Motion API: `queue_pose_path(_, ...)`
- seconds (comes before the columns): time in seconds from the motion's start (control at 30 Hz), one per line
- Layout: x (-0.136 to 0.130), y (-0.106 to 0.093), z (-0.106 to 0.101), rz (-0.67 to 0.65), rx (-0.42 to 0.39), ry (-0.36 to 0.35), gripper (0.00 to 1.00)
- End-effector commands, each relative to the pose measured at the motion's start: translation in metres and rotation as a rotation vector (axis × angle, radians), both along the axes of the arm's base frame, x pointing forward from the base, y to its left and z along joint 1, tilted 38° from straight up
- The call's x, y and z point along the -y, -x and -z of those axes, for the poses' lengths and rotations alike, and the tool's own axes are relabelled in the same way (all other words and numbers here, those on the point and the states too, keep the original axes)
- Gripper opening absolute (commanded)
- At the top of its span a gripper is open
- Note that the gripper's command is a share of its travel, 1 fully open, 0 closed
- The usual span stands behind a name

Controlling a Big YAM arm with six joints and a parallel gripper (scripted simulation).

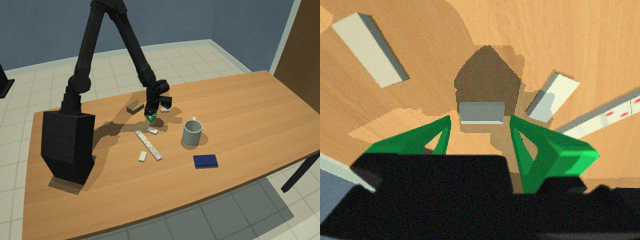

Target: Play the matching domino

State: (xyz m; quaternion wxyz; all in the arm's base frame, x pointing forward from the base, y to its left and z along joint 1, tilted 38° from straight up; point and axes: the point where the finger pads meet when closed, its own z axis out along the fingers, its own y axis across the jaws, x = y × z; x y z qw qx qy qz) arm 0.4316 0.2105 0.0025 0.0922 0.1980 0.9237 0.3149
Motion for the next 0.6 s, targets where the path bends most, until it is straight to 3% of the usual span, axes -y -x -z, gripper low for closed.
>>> queue_pose_path(0.0,-0.0012,-0.0012,0.0005,-0.008,0.009,0.000,0.74)
queue_pose_path(0.57,-0.0010,-0.0002,0.0011,-0.008,0.006,0.000,0.74)
